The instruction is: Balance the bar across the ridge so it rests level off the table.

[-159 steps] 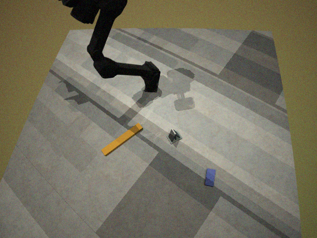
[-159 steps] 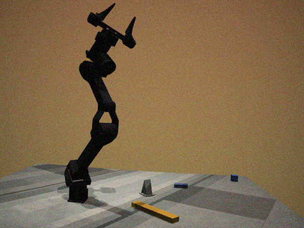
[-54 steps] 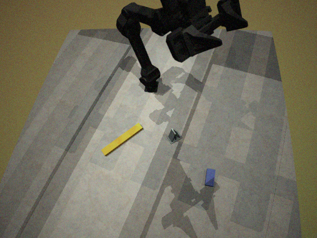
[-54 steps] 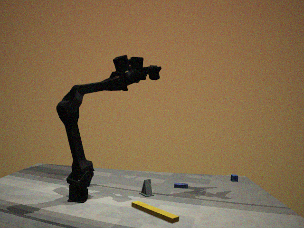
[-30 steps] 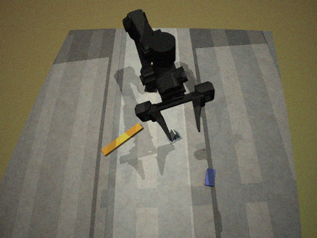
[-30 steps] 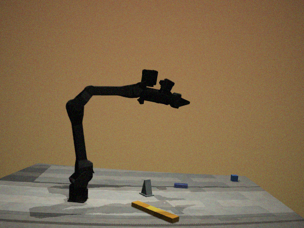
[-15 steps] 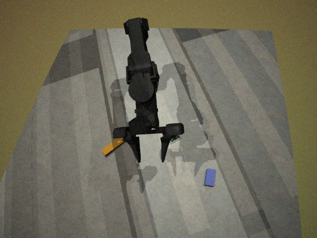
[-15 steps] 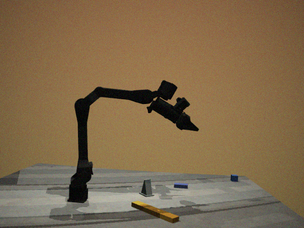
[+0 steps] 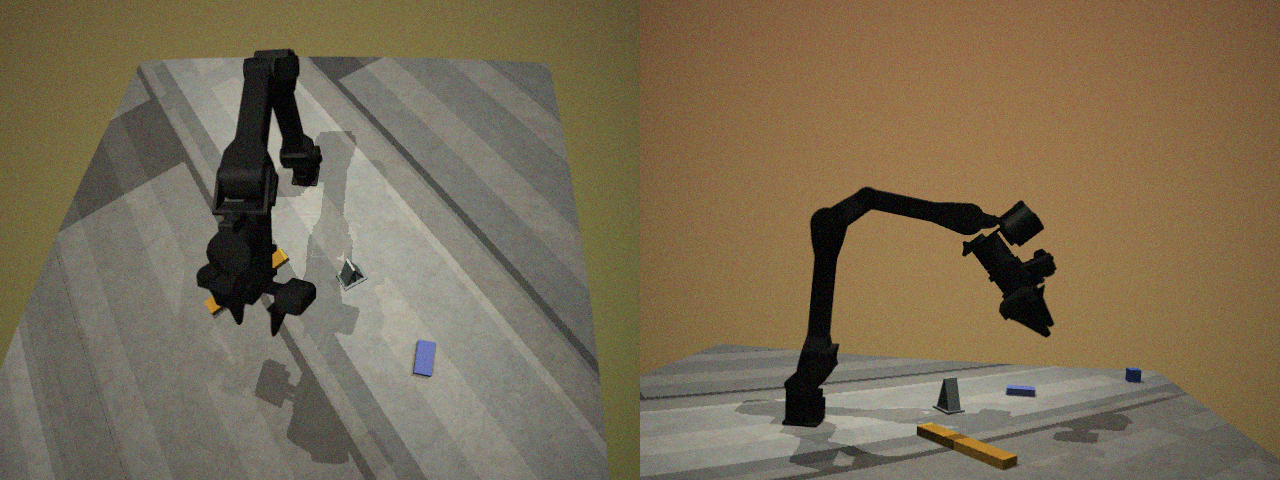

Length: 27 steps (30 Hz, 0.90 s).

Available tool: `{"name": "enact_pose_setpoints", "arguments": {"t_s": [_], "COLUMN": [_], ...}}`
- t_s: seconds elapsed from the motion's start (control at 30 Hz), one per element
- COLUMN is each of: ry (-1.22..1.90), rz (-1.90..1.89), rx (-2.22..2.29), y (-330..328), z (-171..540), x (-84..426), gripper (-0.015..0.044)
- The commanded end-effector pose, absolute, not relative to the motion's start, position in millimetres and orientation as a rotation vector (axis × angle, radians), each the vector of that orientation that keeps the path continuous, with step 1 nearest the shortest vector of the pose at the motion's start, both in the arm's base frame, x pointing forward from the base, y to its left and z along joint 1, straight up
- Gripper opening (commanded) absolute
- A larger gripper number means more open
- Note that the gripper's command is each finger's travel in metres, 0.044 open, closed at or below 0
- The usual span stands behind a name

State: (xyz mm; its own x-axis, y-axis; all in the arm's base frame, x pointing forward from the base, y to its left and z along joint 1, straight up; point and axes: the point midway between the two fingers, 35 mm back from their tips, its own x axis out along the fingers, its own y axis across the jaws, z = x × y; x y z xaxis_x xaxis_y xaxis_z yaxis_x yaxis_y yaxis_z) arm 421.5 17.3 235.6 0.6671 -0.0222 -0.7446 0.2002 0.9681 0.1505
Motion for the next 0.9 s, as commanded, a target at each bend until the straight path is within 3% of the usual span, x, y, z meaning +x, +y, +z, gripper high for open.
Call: {"name": "enact_pose_setpoints", "arguments": {"t_s": [0.0,0.87], "ry": [0.93,1.448], "rz": [-0.193,-0.603], "rx": [0.274,0.607], "y": [-4.1,-106.8], "z": [213.0,121.8], "x": [413.3,321.4], "gripper": [0.0315,0.0315]}}
